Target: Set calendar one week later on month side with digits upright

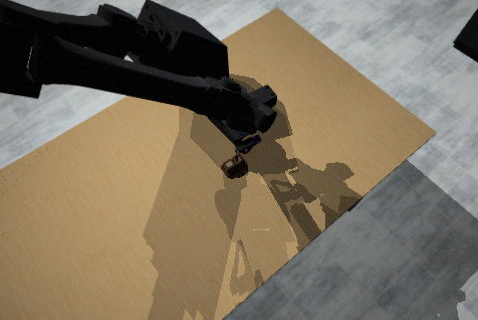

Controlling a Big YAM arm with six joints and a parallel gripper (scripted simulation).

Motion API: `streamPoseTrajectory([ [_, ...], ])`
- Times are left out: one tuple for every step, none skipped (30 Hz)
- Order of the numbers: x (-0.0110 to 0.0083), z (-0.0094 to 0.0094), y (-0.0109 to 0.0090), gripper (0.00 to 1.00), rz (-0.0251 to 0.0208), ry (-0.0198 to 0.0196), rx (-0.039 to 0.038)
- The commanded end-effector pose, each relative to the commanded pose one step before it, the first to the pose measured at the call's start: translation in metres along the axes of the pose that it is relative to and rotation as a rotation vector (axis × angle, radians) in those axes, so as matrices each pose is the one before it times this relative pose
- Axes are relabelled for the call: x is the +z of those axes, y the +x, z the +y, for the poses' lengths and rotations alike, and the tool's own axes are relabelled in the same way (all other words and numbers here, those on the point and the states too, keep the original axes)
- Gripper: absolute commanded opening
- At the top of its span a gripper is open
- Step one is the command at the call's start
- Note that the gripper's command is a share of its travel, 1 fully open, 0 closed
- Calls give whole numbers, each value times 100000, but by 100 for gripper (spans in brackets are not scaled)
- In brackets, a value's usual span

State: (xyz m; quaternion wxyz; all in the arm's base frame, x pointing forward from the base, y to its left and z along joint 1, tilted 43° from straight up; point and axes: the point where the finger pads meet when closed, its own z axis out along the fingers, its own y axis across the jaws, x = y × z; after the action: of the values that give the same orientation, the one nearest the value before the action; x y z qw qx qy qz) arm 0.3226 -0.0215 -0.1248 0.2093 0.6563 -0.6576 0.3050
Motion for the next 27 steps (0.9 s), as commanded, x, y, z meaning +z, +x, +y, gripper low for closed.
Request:
streamPoseTrajectory([
  [244,-426,-323,100,-650,730,8106],
  [0,0,0,100,0,0,0],
  [-354,-288,-130,100,-467,1217,2974],
  [355,161,165,100,363,-850,3721],
  [358,144,176,100,378,-825,4229],
  [85,3,6,100,23,5,4397],
  [94,4,8,100,27,7,4864],
  [51,3,-9,100,7,53,3363],
  [29,2,-5,100,3,30,1886],
  [-513,130,-688,100,-1012,1678,3689],
  [195,-29,149,100,257,-311,4017],
  [142,-25,108,100,195,-221,2931],
  [233,-47,216,100,426,-441,3455],
  [216,-49,198,100,405,-397,3192],
  [85,-21,77,100,161,-152,1249],
  [108,67,96,100,314,-279,4553],
  [49,29,45,100,147,-122,2070],
  [0,0,0,100,0,0,0],
  [0,0,0,100,0,0,0],
  [-624,259,-910,100,-2249,2001,5461],
  [207,-52,119,100,281,-210,5582],
  [101,-28,57,100,141,-97,2726],
  [276,-122,216,100,559,-394,4001],
  [227,-106,174,100,469,-310,3289],
  [176,-86,133,100,371,-232,2558],
  [100,-1,74,100,235,-117,3508],
  [90,-3,67,100,214,-99,3154],
])
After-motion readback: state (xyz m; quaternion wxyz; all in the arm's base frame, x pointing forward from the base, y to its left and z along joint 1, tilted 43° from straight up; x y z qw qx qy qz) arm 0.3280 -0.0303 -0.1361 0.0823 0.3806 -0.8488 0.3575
